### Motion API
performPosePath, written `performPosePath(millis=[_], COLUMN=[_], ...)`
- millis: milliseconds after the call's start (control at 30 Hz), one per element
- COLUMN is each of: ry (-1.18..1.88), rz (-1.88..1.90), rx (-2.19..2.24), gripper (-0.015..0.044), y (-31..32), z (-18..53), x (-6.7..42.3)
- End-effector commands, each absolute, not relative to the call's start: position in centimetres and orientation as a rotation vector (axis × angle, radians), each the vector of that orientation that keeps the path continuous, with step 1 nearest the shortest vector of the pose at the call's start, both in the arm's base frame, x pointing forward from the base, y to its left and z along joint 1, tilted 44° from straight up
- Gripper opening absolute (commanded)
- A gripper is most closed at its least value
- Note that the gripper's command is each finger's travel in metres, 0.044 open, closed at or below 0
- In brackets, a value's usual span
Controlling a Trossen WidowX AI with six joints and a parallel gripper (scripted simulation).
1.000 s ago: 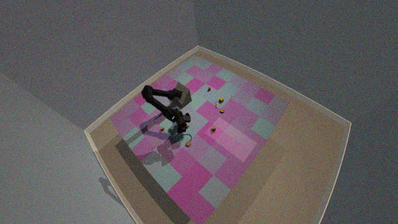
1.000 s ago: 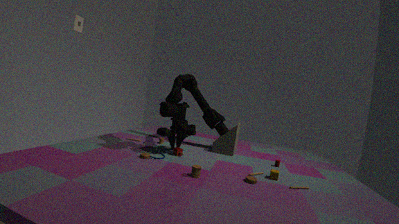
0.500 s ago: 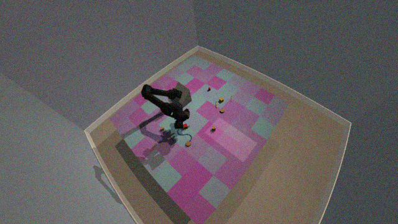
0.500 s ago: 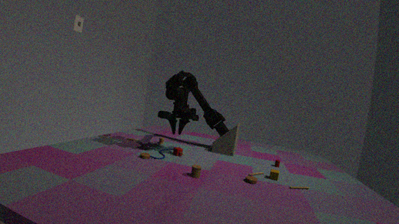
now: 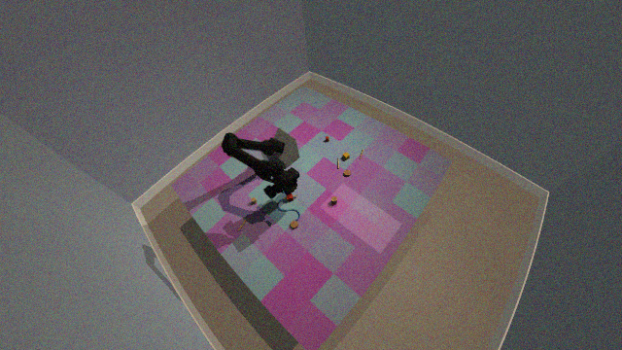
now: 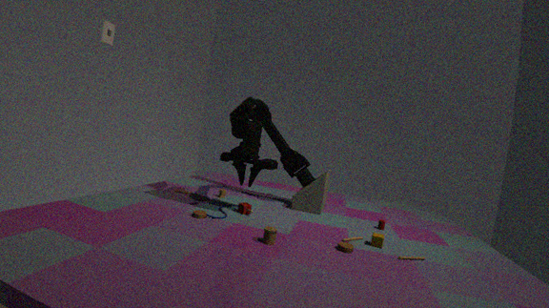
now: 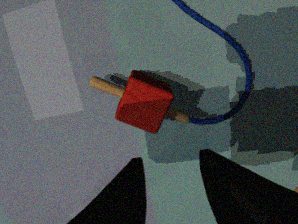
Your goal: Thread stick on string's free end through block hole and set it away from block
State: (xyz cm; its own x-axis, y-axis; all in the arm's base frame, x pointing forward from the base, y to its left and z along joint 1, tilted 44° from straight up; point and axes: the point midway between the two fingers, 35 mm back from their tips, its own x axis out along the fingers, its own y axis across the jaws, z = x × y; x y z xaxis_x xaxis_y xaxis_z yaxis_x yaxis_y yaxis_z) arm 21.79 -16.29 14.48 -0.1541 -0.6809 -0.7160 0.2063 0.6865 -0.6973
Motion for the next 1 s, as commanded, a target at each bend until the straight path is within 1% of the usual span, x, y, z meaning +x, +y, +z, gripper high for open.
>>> performPosePath(millis=[0,300,700,767,967], ry=[1.119,0.714,0.114,0.071,0.069], rz=[-1.304,-1.6,-1.846,-1.857,-1.858], rx=[0.162,0.59,1.102,1.135,1.136], gripper=[0.0124,0.0124,0.0124,0.0124,0.0124], y=[-15.6,-15.1,-14.5,-14.4,-14.4], z=[13.6,12.9,12.2,12.1,12.1], x=[23.1,23.7,24.5,24.5,24.5])
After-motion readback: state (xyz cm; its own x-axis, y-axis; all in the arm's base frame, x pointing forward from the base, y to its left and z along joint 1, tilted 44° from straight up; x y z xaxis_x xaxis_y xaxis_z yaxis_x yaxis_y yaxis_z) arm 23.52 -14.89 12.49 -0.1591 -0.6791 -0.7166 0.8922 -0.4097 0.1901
